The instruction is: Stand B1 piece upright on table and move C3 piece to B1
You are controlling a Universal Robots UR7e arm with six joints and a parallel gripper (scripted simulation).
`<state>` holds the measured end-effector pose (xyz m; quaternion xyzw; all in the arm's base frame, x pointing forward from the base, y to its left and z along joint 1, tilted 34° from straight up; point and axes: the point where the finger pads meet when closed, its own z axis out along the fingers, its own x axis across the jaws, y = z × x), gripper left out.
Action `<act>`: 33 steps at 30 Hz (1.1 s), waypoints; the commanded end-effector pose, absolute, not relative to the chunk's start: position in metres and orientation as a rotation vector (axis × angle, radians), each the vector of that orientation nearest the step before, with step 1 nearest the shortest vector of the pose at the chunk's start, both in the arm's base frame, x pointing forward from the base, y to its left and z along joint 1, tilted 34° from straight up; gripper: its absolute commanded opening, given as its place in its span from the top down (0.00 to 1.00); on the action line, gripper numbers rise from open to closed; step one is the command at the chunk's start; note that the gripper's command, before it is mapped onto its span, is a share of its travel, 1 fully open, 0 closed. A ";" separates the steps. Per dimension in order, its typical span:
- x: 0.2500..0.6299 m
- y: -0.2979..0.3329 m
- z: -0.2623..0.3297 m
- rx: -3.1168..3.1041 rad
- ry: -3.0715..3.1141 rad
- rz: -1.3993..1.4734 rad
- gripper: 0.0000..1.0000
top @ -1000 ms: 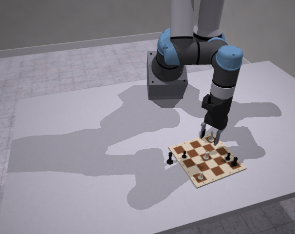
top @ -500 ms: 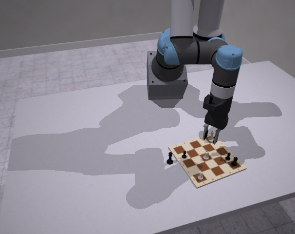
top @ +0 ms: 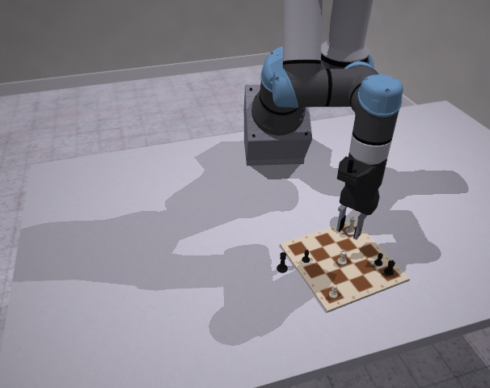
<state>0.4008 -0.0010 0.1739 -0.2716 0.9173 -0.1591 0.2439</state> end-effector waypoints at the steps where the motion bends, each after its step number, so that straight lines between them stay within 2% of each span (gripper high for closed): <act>1: 0.400 -0.001 0.174 -0.741 2.505 -0.435 0.27; 33: 0.405 -0.003 0.163 -0.742 2.508 -0.432 0.27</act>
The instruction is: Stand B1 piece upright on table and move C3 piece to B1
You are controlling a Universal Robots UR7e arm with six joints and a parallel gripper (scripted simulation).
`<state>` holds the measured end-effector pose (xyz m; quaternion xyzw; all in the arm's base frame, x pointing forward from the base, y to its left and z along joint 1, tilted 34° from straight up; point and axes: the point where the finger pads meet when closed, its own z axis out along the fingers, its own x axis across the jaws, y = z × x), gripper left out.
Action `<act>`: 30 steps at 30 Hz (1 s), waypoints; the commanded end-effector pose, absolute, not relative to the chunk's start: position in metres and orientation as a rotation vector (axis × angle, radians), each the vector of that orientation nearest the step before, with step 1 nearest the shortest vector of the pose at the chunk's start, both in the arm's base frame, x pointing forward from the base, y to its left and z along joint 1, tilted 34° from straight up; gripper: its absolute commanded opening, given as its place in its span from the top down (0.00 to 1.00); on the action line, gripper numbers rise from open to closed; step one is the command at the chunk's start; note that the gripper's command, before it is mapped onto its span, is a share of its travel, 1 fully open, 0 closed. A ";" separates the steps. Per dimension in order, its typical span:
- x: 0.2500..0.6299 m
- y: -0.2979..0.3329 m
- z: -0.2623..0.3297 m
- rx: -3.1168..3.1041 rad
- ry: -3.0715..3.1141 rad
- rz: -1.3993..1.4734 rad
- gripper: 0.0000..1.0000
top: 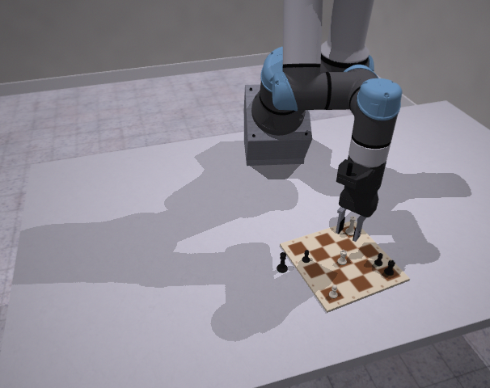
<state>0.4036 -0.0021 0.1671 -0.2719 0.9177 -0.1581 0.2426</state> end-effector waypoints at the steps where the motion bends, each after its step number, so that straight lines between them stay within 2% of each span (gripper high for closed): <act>1: 0.406 -0.003 0.162 -0.742 2.508 -0.432 0.27; 30: 0.426 -0.010 0.132 -0.742 2.507 -0.433 0.27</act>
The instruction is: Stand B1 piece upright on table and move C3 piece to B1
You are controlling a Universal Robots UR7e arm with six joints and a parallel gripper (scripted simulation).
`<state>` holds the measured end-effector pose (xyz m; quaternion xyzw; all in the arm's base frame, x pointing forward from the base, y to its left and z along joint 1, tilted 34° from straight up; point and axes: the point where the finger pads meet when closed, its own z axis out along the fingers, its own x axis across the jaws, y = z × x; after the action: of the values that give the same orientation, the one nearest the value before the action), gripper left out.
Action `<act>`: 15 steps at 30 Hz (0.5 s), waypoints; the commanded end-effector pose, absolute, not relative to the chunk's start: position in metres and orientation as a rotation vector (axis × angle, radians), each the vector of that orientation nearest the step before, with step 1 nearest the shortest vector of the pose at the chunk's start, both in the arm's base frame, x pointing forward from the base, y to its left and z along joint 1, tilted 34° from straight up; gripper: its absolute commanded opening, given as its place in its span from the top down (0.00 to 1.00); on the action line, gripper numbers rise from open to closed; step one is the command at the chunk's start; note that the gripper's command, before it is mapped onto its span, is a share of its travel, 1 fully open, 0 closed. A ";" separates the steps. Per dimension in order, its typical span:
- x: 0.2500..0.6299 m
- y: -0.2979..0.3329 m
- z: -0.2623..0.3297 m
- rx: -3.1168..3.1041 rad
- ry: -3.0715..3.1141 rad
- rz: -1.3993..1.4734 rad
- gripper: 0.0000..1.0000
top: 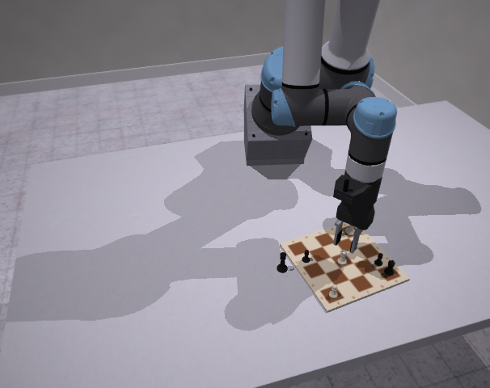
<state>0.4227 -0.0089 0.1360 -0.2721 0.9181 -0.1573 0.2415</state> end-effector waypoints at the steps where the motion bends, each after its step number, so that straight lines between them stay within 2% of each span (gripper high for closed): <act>1: 0.426 -0.011 0.132 -0.742 2.507 -0.433 0.27; 15: 0.428 -0.011 0.129 -0.742 2.507 -0.433 0.27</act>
<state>0.4281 -0.0107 0.1307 -0.2719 0.9174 -0.1587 0.2435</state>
